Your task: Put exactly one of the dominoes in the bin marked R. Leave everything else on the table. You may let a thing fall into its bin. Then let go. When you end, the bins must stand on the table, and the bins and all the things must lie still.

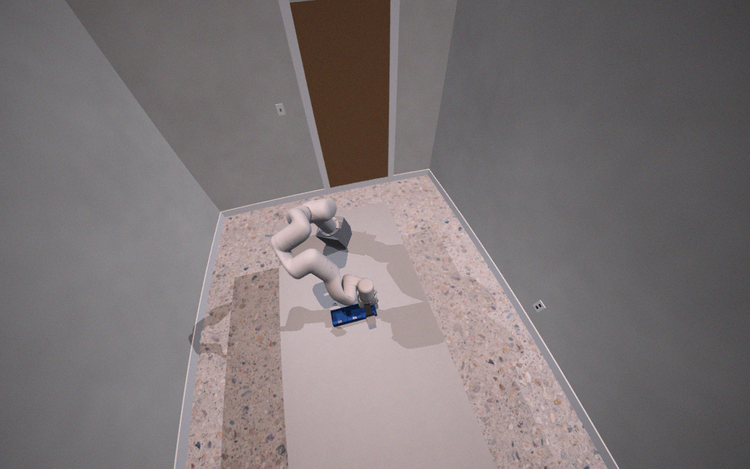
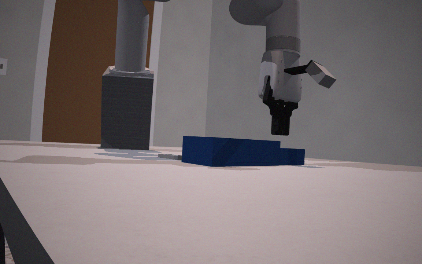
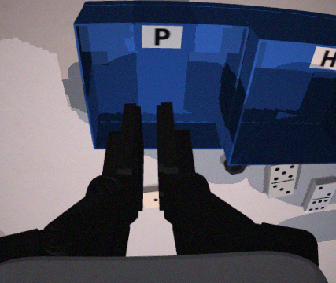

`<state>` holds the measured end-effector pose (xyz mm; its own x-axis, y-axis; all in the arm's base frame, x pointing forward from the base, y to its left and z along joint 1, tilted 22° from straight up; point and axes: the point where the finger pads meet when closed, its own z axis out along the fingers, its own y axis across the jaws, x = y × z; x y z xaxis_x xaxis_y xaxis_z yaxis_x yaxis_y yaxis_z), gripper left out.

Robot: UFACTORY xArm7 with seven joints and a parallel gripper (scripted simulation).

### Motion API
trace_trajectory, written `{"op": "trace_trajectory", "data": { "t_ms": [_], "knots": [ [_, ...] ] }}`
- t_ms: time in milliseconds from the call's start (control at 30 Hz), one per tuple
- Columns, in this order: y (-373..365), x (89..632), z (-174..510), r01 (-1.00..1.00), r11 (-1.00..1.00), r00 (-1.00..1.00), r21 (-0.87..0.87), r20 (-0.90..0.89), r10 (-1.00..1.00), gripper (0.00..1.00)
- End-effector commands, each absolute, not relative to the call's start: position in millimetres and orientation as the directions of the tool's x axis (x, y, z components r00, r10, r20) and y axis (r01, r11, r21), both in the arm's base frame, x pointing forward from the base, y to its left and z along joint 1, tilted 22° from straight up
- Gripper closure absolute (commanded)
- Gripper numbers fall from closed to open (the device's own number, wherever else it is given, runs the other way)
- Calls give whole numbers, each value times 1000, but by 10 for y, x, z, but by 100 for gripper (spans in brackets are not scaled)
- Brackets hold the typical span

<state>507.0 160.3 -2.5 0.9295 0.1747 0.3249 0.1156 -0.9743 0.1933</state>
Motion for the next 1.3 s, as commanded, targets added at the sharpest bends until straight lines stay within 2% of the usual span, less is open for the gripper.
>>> {"op": "trace_trajectory", "data": {
  "t_ms": [0, 433, 1267],
  "knots": [
    [1599, 5129, -137, 116, -974, 928, 192, 329, 176, 93],
    [1558, 5232, -409, 116, -974, 928, 192, 329, 176, 93],
    [1557, 5235, -415, 116, -974, 928, 192, 329, 176, 93]
  ]
}}
